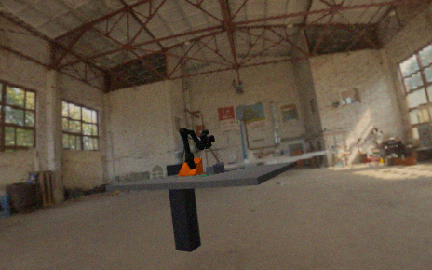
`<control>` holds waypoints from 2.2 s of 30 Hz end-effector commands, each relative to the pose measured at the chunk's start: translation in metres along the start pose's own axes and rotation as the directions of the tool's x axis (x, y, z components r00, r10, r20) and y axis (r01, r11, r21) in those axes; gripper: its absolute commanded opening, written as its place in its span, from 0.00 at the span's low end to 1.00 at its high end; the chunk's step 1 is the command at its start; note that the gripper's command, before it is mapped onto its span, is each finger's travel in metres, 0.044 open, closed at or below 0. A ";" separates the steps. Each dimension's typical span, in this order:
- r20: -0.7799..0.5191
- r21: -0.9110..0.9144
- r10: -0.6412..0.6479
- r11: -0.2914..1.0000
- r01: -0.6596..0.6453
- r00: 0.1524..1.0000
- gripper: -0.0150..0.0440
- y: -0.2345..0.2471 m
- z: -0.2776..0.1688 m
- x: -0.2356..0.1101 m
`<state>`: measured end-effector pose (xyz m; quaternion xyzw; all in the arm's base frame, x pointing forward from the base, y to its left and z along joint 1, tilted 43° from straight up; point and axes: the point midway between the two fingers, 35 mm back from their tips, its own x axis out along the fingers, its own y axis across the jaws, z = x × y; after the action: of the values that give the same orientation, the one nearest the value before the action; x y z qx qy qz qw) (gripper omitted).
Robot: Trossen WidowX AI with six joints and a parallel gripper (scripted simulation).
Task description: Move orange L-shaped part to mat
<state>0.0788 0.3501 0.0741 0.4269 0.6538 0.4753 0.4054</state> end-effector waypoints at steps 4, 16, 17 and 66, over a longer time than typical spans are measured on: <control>0.108 0.043 -0.065 0.997 0.060 0.992 0.75 -0.010 0.030 0.002; 0.500 0.408 -0.647 0.762 0.503 0.576 0.56 -0.088 0.160 -0.066; 0.501 0.433 -0.682 0.730 0.528 0.533 0.56 -0.091 0.164 -0.074; -0.038 0.520 -0.842 -0.477 0.708 -0.539 0.56 -0.079 0.118 -0.334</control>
<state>0.2812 0.0739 0.0316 -0.1844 0.6338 -0.3149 0.6821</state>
